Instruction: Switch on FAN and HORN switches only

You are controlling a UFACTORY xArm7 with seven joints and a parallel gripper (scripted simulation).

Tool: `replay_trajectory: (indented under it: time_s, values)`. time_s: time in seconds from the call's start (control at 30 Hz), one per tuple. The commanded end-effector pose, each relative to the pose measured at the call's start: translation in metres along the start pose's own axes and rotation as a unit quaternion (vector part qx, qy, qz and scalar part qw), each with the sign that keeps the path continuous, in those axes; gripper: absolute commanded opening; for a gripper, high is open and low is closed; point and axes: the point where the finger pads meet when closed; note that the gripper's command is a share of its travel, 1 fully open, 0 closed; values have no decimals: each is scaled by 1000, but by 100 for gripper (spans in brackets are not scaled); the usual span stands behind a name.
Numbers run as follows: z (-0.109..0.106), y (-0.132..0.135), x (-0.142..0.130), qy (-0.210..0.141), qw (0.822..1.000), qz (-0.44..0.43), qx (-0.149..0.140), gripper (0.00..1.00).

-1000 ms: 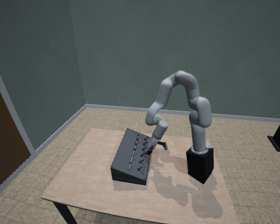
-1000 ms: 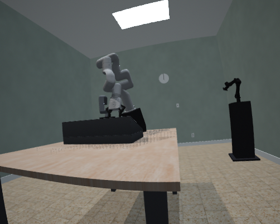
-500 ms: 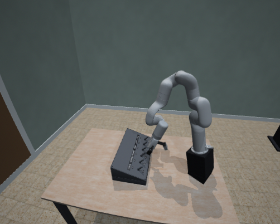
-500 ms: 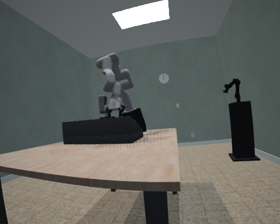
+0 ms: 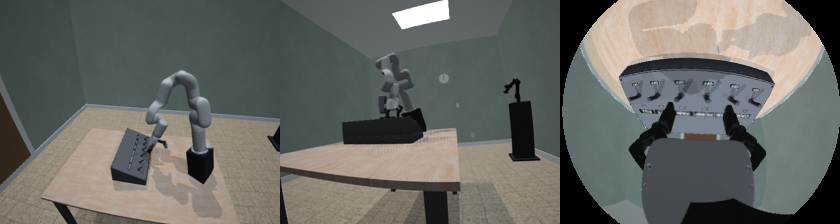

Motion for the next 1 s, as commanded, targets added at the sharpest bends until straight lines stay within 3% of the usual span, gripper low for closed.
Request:
replay_trajectory:
  time_s: [0.0,0.47,0.97]
  values:
    - [0,-12,-2,-2,1000,0,-2,100]
    - [0,-48,-4,-2,1000,0,-2,100]
    - [0,-52,-4,-2,1000,0,-2,100]
Point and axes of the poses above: the point where the finger pads meet when closed, its own z axis out along the fingers, its own y axis across the jaws, x = y × z, and after that the axes turned 3 degrees about z, right-handed
